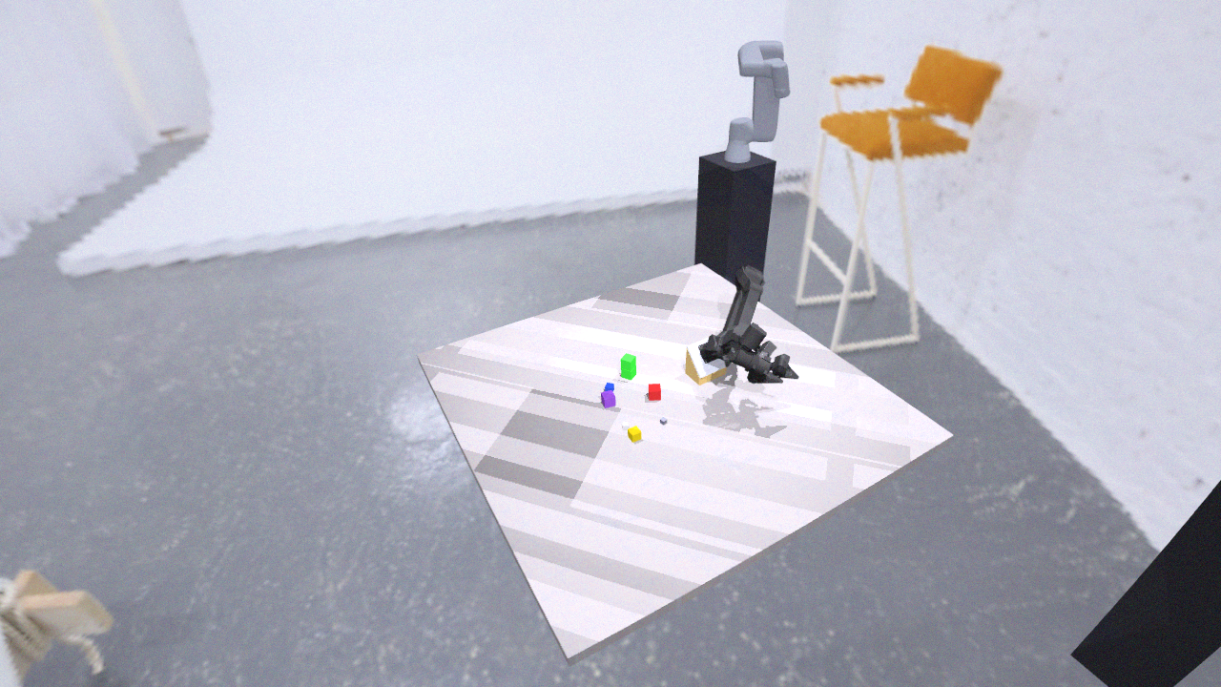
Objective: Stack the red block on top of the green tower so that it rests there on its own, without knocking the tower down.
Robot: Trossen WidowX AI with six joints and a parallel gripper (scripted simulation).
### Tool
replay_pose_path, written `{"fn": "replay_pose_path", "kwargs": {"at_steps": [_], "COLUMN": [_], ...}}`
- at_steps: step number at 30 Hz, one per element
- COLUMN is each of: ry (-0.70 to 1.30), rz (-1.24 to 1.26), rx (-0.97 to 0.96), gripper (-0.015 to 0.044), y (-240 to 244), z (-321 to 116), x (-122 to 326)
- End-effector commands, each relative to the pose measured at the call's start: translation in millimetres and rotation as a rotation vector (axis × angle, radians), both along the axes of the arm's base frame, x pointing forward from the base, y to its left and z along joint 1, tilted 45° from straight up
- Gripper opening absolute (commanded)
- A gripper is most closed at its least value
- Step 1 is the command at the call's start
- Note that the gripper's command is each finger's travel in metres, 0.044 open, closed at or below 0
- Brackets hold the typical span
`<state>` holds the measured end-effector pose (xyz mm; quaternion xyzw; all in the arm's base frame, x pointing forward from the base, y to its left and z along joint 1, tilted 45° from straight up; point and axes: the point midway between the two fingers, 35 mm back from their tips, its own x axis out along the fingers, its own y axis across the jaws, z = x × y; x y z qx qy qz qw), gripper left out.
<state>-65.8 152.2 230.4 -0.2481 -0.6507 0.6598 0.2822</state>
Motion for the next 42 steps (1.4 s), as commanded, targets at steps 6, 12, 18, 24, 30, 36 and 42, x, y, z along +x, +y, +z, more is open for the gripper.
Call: {"fn": "replay_pose_path", "kwargs": {"at_steps": [6, 12, 18, 24, 30, 36, 42], "ry": [0.160, 0.392, 0.661, 0.938, 1.238, 1.541, 1.859], "rz": [-0.162, -0.335, -0.543, -0.718, -0.877, -1.020, -1.140], "rx": [-0.080, -0.227, -0.354, -0.472, -0.582, -0.672, -0.748], "gripper": [0.0440, 0.0440, 0.0440, 0.0440, 0.0440, 0.0440, 0.0440], "y": [20, 40, 50, 49, 37, 15, -16], "z": [11, 16, 14, 2, -18, -44, -72], "x": [33, 79, 137, 191, 241, 283, 314]}}
